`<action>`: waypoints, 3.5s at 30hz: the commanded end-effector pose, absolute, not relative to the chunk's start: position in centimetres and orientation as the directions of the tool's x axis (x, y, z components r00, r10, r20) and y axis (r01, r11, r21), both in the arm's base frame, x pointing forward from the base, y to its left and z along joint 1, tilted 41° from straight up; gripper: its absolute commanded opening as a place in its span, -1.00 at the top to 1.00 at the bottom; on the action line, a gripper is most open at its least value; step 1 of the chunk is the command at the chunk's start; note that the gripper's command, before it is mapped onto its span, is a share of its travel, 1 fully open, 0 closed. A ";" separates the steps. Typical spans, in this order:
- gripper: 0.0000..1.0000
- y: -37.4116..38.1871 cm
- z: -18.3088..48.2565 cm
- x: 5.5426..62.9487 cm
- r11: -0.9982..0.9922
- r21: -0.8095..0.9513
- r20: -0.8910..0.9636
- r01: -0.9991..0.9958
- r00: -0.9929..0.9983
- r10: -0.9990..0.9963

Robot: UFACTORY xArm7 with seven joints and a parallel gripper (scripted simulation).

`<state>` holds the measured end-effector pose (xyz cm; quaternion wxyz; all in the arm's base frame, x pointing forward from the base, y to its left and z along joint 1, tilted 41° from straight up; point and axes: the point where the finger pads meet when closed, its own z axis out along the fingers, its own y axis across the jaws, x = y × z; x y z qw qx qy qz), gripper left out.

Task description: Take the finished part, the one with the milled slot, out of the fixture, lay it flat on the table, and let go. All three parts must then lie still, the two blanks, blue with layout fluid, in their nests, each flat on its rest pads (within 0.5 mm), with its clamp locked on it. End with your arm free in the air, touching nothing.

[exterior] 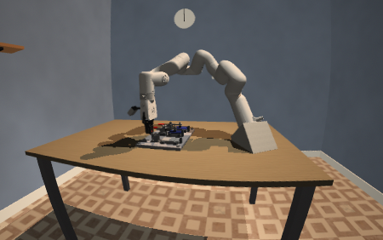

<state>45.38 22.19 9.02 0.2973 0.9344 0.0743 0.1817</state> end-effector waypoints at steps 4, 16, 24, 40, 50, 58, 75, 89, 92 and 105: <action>1.00 22.4 9.1 44.7 -0.814 0.581 0.297 0.033 0.922 0.249; 1.00 22.3 9.0 44.0 -0.814 0.581 0.297 0.033 0.922 0.249; 1.00 22.2 8.9 43.6 -0.813 0.581 0.297 0.033 0.922 0.249; 1.00 22.1 8.8 43.1 -0.814 0.581 0.297 0.033 0.922 0.249; 1.00 22.1 8.7 43.0 -0.813 0.581 0.297 0.033 0.922 0.249; 1.00 22.0 8.7 43.0 -0.813 0.581 0.297 0.033 0.922 0.249; 1.00 22.0 8.7 43.0 -0.813 0.581 0.297 0.033 0.922 0.249; 1.00 22.0 8.6 42.7 -0.813 0.581 0.297 0.033 0.922 0.249; 1.00 22.0 8.6 42.7 -0.813 0.581 0.297 0.033 0.922 0.249; 1.00 21.9 8.6 42.6 -0.813 0.581 0.297 0.033 0.922 0.249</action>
